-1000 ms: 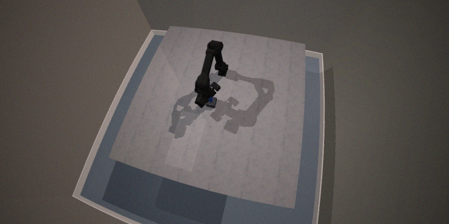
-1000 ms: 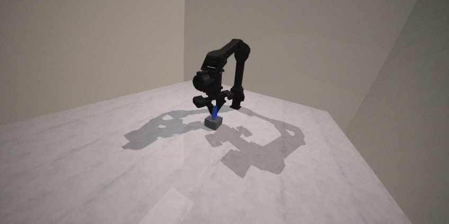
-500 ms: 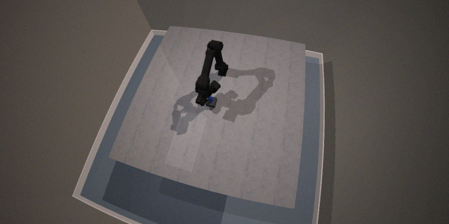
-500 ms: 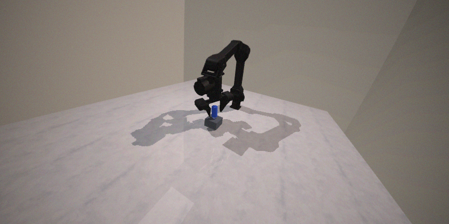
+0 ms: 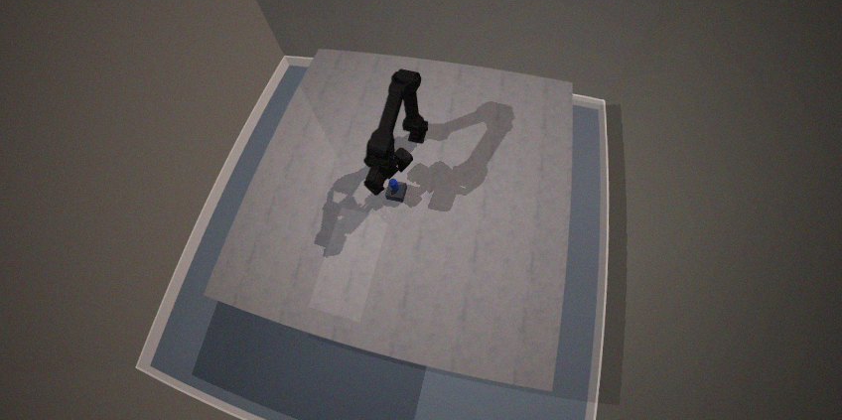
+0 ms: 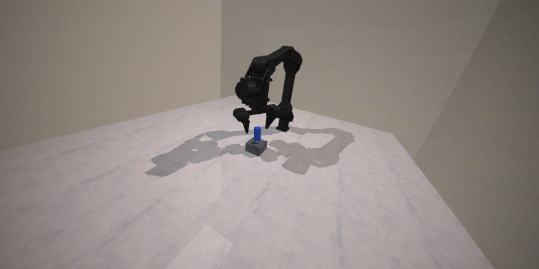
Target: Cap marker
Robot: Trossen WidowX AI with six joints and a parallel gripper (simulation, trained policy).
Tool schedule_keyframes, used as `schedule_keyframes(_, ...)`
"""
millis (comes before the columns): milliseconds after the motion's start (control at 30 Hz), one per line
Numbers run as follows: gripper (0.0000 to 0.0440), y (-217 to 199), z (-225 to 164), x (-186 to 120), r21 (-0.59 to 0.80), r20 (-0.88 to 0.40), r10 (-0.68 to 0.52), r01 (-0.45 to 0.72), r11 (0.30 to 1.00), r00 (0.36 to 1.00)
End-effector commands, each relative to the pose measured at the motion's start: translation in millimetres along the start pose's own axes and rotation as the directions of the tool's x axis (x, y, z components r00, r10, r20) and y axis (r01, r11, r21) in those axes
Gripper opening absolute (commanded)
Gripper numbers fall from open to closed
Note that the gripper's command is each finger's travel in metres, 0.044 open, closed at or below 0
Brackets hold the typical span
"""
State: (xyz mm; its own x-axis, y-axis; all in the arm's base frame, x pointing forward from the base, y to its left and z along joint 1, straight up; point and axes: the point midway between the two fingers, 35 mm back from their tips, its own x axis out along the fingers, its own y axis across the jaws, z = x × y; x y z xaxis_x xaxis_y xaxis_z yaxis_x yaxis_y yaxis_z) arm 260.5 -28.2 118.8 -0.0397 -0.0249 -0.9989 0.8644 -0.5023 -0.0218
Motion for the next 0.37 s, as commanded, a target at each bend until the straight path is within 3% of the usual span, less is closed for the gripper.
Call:
schedule_keyframes(0, 0.0440, 2, 1, -12, 0.008, -0.005, 0.030, -0.030, 1.000, 1.000)
schedule_keyframes(333, 0.0440, 2, 5, -34, 0.022, -0.024, 0.084, -0.083, 0.996, 0.996)
